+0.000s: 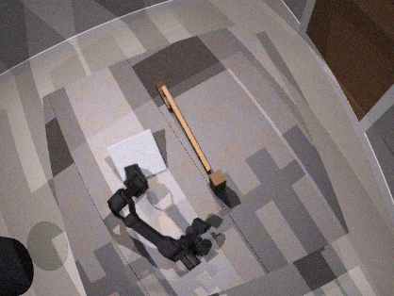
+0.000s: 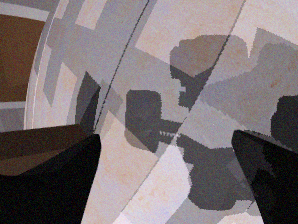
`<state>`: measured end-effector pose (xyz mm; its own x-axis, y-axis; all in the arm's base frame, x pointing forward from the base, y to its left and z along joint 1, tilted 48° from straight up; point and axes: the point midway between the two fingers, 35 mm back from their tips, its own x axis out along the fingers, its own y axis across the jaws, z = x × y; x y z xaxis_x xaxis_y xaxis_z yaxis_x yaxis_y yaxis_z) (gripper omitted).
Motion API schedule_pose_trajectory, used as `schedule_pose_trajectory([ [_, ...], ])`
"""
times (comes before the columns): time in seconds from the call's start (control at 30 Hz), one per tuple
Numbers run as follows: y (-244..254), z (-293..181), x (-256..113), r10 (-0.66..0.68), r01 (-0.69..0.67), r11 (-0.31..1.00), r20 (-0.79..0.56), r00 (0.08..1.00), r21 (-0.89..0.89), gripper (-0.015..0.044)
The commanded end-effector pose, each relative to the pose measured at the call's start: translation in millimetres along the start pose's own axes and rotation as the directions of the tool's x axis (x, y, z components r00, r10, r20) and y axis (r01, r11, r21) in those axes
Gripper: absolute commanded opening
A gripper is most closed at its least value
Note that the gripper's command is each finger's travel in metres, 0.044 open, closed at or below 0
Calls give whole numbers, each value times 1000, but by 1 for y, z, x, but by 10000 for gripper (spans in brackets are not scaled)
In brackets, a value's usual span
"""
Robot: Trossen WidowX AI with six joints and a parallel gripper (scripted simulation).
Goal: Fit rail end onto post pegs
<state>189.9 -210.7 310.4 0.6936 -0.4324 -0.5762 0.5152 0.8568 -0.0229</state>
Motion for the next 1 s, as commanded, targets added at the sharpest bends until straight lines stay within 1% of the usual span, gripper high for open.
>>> schedule_pose_trajectory([
  [0.0, 30, 10, 11, 76, -75, 989, 2, 997, -125, 440],
  [0.23, 98, 25, 25, 235, -221, 906, -5, 972, -361, 440],
  [0.57, 194, 35, 28, 417, -362, 758, -23, 908, -543, 440],
  [0.73, 236, 22, 34, 463, -422, 694, -88, 882, -583, 440],
  [0.97, 313, -18, 39, 500, -512, 578, -220, 838, -635, 440],
])
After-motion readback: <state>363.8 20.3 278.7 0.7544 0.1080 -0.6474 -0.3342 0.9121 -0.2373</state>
